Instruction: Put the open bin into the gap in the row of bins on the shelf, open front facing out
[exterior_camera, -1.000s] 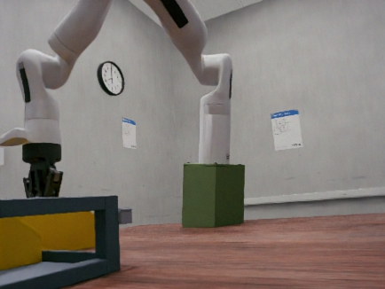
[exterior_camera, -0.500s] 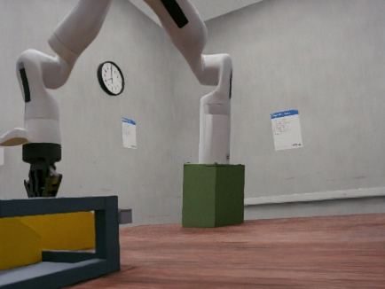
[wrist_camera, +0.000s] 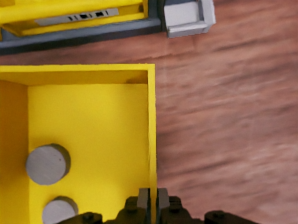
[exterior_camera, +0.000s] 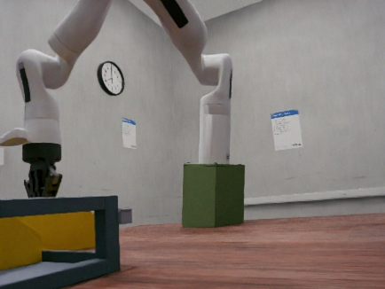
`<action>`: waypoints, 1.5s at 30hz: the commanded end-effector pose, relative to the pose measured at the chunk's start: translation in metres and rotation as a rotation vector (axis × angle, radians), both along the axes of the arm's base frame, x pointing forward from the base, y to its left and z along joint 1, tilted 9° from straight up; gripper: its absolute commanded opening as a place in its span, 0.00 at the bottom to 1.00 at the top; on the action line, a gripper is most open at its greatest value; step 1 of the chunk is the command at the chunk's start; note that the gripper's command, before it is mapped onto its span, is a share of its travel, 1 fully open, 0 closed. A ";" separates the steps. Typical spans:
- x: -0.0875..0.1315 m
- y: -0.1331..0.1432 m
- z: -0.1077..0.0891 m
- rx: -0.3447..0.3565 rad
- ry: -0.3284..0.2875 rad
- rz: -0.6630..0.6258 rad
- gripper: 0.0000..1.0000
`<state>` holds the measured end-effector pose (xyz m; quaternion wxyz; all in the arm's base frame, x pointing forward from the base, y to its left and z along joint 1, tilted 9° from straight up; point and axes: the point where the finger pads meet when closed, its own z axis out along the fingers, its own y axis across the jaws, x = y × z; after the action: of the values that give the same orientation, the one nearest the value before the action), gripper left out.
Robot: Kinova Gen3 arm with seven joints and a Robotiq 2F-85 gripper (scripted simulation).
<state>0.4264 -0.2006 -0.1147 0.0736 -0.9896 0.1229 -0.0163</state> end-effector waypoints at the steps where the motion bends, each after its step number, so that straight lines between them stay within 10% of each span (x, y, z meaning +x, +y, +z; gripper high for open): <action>1: 0.001 0.000 0.001 -0.001 -0.002 0.000 0.10; 45: 0.000 -0.002 0.011 -0.001 -0.002 0.000 0.10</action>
<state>0.4258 -0.2017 -0.1070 0.0736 -0.9896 0.1228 -0.0159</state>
